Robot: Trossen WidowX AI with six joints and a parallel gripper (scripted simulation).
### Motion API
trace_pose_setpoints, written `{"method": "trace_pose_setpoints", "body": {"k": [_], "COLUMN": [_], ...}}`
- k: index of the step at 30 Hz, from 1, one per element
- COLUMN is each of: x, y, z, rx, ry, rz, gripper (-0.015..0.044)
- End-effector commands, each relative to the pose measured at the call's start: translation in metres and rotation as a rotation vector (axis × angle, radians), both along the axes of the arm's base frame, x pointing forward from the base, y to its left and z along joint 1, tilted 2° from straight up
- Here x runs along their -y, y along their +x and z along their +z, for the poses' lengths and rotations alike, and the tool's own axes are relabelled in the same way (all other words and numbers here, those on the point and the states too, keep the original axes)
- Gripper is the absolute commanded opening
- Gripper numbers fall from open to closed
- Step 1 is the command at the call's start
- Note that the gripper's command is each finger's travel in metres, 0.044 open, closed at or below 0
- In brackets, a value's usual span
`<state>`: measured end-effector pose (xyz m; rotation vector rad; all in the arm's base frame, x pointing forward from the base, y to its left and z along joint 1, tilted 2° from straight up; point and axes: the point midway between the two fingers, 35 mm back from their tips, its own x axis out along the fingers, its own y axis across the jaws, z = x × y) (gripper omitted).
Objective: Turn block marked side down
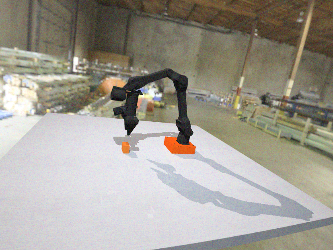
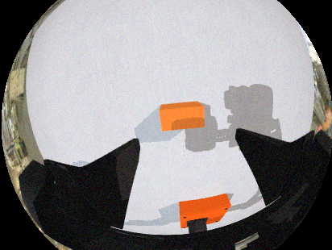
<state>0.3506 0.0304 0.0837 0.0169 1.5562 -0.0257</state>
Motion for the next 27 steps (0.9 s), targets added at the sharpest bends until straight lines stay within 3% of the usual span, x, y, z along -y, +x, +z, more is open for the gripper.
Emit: {"method": "trace_pose_setpoints", "body": {"k": [1, 27], "x": [0.0, 0.0], "y": [-0.002, -0.002], "z": [-0.029, -0.069], "rx": [-0.021, -0.021], "ry": [0.003, 0.003], "rz": [0.004, 0.005], "gripper": [0.044, 0.044]}}
